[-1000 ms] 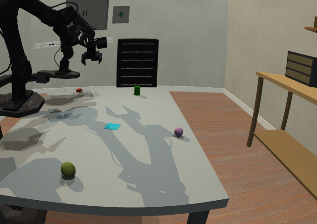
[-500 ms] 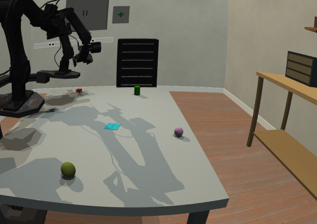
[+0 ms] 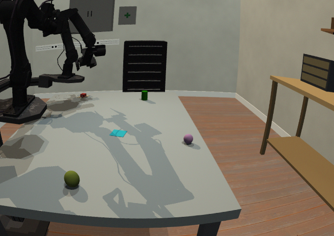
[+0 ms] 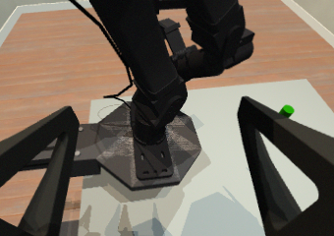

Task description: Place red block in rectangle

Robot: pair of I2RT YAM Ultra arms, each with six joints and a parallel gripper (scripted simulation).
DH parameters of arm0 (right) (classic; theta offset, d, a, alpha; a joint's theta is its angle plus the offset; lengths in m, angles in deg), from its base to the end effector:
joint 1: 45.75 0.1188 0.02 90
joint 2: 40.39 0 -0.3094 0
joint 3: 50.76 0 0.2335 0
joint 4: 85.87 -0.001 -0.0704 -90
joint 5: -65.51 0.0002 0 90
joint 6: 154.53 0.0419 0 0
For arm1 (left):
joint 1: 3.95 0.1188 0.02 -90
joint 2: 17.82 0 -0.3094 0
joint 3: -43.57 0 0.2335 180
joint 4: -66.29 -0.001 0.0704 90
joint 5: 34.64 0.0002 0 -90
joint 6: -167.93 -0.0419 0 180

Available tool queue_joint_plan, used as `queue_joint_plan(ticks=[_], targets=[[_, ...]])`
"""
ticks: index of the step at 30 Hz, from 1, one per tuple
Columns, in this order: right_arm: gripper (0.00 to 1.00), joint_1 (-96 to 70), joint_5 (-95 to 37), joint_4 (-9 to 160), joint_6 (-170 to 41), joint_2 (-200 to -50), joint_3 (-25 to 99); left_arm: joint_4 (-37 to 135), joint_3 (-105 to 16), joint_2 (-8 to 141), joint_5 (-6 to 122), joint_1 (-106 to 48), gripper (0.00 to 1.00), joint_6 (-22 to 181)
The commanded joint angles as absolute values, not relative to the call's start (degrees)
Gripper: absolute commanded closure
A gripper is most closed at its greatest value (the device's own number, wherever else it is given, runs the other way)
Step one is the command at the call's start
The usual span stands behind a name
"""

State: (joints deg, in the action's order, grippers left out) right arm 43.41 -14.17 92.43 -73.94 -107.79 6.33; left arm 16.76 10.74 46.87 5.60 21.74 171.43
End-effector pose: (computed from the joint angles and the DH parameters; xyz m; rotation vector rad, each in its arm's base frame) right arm 0.0100 0.2398 0.3392 -1.3149 1.3101 0.8326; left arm 0.0762 0.0733 0.1788 -2.1235 1.1484 0.8273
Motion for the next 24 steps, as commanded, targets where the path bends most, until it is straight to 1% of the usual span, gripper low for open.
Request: queue_joint_plan(ticks=[1,4,12,14,24], targets=[[0.0,44.21,-13.73,94.48,-73.64,-106.92,6.35,17.35,11.38,45.47,3.49,22.33,0.11,170.61],[0.0,44.17,-13.99,97.35,-73.42,-107.85,5.73,18.03,10.56,46.49,5.0,22.49,0.45,166.75],[0.0,42.25,-16.02,112.25,-74.3,-115.43,0.05,21.36,8.82,52.4,10.56,25.66,0.45,146.97],[0.0,42.25,-16.02,112.25,-74.3,-115.43,0.05,21.36,8.82,52.4,10.56,25.66,0.45,146.97],[0.0,40.48,-17.93,130.44,-74.69,-126.52,-8.04,26.69,7.18,59.56,18.99,32.56,0.45,116.32]])
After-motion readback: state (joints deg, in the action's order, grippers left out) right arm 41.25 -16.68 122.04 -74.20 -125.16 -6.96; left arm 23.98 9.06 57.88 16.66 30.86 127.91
